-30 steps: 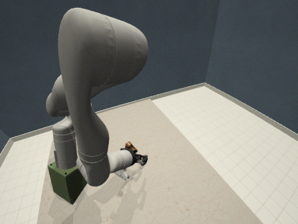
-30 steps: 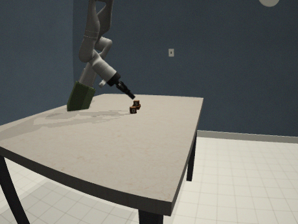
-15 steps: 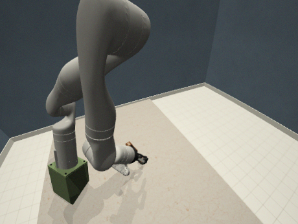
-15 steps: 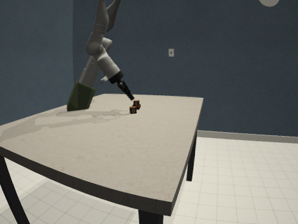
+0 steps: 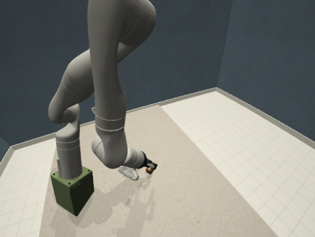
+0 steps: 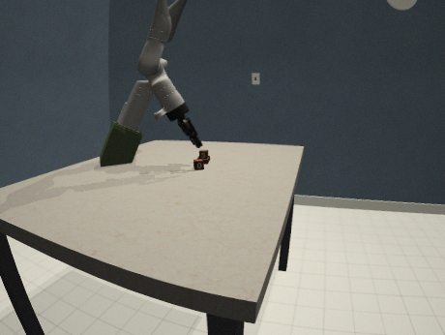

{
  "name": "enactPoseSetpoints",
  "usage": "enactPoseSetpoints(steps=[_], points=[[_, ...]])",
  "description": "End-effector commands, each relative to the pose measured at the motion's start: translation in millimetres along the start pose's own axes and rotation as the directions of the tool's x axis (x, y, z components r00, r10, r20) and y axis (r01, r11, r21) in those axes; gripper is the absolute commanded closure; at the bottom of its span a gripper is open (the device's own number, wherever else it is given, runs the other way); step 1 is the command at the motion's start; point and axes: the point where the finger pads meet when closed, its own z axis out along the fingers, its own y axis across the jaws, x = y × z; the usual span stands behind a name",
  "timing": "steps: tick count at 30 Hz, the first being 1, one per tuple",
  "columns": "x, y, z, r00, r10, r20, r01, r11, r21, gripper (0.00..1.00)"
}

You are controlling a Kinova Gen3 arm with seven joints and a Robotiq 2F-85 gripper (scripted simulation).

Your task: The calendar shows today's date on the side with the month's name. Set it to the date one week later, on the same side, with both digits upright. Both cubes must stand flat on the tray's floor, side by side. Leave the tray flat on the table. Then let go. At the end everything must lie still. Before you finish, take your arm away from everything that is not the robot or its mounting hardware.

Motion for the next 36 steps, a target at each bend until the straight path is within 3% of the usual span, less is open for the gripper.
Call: enactPoseSetpoints(steps=[1,8,10,18,36], points=[[-1.1,-0.7,-0.4,1.000,-0.005,-0.008,0.005,1.000,0.001,0.31],[-0.9,-0.4,1.2,0.994,-0.004,-0.112,0.003,1.000,-0.009,0.31],[-0.9,-0.4,1.2,0.994,-0.004,-0.112,0.003,1.000,-0.009,0.31],[-3.7,-0.7,0.1,0.970,-0.004,-0.242,0.004,1.000,-0.001,0.31],[-3.7,-0.8,0.8,0.962,-0.005,-0.273,0.005,1.000,0.000,0.31]])
